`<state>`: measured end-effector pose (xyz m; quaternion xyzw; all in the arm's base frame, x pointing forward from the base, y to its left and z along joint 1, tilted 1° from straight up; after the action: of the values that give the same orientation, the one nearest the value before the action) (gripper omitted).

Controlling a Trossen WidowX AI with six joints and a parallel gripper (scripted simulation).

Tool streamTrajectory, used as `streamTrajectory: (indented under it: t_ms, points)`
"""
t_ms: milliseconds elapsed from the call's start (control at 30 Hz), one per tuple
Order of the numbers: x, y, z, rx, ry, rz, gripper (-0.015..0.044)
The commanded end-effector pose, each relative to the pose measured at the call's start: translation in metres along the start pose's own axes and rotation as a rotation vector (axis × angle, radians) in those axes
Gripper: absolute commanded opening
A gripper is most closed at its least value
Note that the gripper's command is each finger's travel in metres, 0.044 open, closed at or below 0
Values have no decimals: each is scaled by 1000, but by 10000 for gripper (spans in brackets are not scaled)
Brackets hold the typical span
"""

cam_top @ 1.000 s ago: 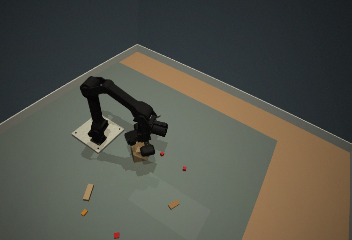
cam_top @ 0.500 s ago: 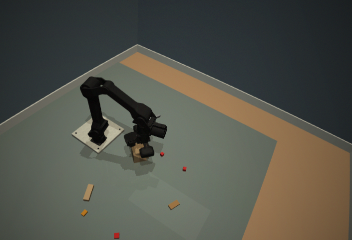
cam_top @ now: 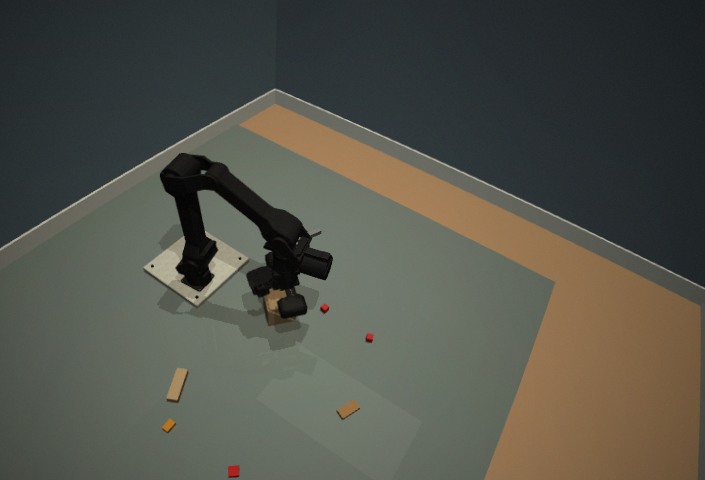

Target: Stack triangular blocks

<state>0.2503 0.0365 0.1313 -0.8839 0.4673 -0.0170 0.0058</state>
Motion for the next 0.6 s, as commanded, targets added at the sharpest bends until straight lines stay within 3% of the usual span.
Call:
streamTrajectory:
  t_ms: [0,567]
  points:
    - [0,1,2,0,4,-4,0]
    - [0,2,4,0,5,-4,0]
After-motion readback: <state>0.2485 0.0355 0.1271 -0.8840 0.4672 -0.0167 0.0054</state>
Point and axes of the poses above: the point midway between the two fingers, 35 mm back from their tips, its own z axis out along the fingers, its own x axis across the jaws, y = z × x, the point moved 6 cm from there along -z, back along the fingers, and after that the axes turned 10 degrees about z, right-handed, at the moved point
